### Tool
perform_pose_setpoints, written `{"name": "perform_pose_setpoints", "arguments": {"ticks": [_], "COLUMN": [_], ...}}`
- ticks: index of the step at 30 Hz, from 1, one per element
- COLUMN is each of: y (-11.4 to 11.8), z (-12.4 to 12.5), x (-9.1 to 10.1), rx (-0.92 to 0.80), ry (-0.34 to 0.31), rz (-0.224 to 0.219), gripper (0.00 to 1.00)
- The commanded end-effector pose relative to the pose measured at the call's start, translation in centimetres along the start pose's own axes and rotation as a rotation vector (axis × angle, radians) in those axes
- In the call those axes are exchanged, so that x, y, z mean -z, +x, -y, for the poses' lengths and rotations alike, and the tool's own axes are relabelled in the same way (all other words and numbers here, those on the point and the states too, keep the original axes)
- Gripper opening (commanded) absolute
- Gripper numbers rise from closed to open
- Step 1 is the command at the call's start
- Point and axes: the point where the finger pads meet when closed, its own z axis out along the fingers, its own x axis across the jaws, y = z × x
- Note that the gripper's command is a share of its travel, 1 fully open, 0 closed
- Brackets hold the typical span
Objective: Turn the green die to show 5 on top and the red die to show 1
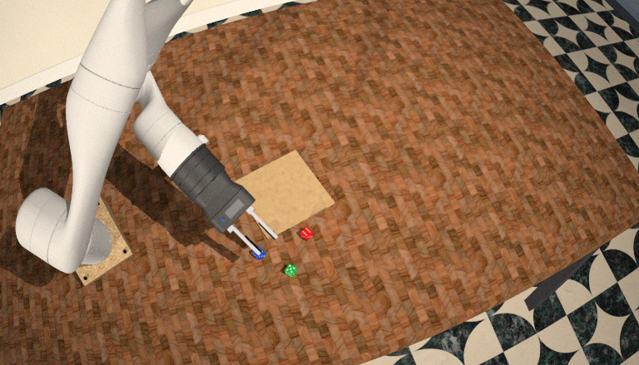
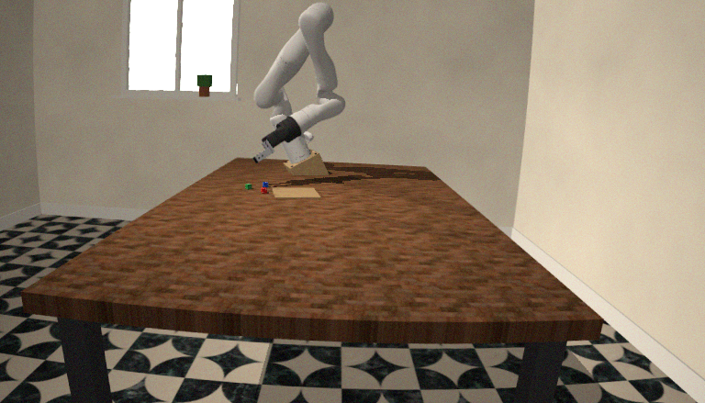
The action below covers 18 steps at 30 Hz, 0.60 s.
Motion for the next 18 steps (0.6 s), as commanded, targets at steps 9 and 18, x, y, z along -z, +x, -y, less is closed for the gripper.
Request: {"name": "perform_pose_setpoints", "arguments": {"ticks": [9, 18], "y": [-0.12, -0.38], "z": [-0.38, -0.72], "x": [-0.37, -0.76], "rx": [-0.231, -0.472], "ry": [0.008, 0.004], "rz": [0.064, 0.133], "gripper": [0.64, 0.64]}}
